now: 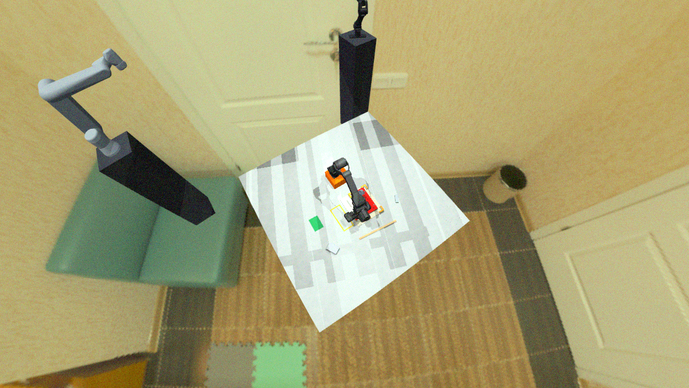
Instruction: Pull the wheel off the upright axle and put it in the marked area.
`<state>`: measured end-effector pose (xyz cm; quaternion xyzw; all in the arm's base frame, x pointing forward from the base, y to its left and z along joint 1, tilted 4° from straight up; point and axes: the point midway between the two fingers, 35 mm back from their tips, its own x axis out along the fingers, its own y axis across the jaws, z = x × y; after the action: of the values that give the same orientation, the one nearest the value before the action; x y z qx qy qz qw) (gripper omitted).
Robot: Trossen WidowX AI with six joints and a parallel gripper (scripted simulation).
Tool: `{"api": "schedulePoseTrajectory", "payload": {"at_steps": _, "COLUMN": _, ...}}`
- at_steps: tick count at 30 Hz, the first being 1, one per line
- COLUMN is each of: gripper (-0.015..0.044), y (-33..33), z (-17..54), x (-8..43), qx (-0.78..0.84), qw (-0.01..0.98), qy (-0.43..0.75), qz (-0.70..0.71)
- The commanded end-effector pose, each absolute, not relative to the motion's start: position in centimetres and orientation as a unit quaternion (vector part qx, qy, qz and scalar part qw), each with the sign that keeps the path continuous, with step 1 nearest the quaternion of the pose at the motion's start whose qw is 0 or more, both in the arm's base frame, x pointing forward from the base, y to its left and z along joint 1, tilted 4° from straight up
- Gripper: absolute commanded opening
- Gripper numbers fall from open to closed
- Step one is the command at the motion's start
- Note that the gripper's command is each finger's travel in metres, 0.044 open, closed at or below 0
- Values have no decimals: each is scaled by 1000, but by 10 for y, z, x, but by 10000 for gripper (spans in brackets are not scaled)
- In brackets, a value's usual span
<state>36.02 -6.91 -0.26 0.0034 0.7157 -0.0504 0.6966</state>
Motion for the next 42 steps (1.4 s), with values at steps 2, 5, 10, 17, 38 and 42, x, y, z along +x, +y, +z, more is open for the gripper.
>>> {"api": "schedulePoseTrajectory", "payload": {"at_steps": 2, "gripper": 162, "y": -69, "z": -3, "x": 360, "qx": 4, "qw": 695, "qy": 717, "qz": -50}}
{"api": "schedulePoseTrajectory", "payload": {"at_steps": 5, "gripper": 142, "y": -69, "z": -3, "x": 360, "qx": 4, "qw": 695, "qy": 717, "qz": -50}}
{"api": "schedulePoseTrajectory", "payload": {"at_steps": 10, "gripper": 10, "y": -69, "z": -2, "x": 360, "qx": 4, "qw": 695, "qy": 717, "qz": -50}}
{"api": "schedulePoseTrajectory", "payload": {"at_steps": 17, "gripper": 0, "y": -69, "z": 0, "x": 360, "qx": 4, "qw": 695, "qy": 717, "qz": -50}}
{"api": "schedulePoseTrajectory", "payload": {"at_steps": 38, "gripper": 0, "y": -68, "z": 7, "x": 360, "qx": 3, "qw": 696, "qy": 716, "qz": -50}}
{"api": "schedulePoseTrajectory", "payload": {"at_steps": 42, "gripper": 0, "y": -68, "z": 8, "x": 360, "qx": 3, "qw": 696, "qy": 716, "qz": -49}}
